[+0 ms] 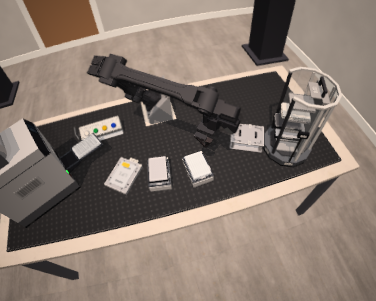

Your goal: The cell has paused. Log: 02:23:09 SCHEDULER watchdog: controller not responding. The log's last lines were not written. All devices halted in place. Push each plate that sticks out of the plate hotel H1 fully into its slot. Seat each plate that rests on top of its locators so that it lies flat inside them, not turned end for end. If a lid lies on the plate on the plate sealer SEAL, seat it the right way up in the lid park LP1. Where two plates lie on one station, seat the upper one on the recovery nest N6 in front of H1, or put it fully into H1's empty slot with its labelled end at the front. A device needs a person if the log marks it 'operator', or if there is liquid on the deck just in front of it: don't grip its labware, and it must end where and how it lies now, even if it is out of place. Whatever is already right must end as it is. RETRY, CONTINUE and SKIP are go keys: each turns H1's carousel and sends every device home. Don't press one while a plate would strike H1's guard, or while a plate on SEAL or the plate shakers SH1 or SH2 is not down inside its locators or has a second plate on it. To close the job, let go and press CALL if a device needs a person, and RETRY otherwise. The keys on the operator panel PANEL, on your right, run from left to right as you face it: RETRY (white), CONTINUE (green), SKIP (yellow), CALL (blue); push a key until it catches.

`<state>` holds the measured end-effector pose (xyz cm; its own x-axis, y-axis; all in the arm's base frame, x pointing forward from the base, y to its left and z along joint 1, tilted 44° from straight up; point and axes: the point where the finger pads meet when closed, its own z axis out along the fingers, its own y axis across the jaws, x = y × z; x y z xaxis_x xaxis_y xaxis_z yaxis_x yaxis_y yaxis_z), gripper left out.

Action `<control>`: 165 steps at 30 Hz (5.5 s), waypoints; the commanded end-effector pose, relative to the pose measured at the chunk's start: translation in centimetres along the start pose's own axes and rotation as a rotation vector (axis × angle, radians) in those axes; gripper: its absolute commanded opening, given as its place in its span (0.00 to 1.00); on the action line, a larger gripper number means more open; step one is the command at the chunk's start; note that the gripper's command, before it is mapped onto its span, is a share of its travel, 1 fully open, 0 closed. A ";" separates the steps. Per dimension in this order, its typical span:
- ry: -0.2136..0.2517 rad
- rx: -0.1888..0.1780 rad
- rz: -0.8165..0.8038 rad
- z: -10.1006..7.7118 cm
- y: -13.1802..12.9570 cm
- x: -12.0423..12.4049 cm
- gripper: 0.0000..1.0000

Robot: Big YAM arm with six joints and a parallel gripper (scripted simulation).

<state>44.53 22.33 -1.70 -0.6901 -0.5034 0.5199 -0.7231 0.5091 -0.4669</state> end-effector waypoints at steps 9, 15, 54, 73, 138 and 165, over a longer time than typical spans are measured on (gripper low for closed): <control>-0.045 0.005 -0.250 -2.1 -1.1 -1.2 1.00; -0.045 0.008 -0.390 -2.1 -1.1 -1.2 1.00; -0.007 -0.004 -0.846 1.2 -0.6 -0.3 1.00; 0.003 -0.008 -0.853 6.2 -0.3 -0.3 1.00; -0.026 0.015 -0.838 8.0 -0.6 -0.9 1.00; -0.057 0.037 -0.823 1.0 -0.8 -1.3 1.00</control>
<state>44.29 19.02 -5.33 0.0963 -0.7164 0.6910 -0.9949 -0.0485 0.0884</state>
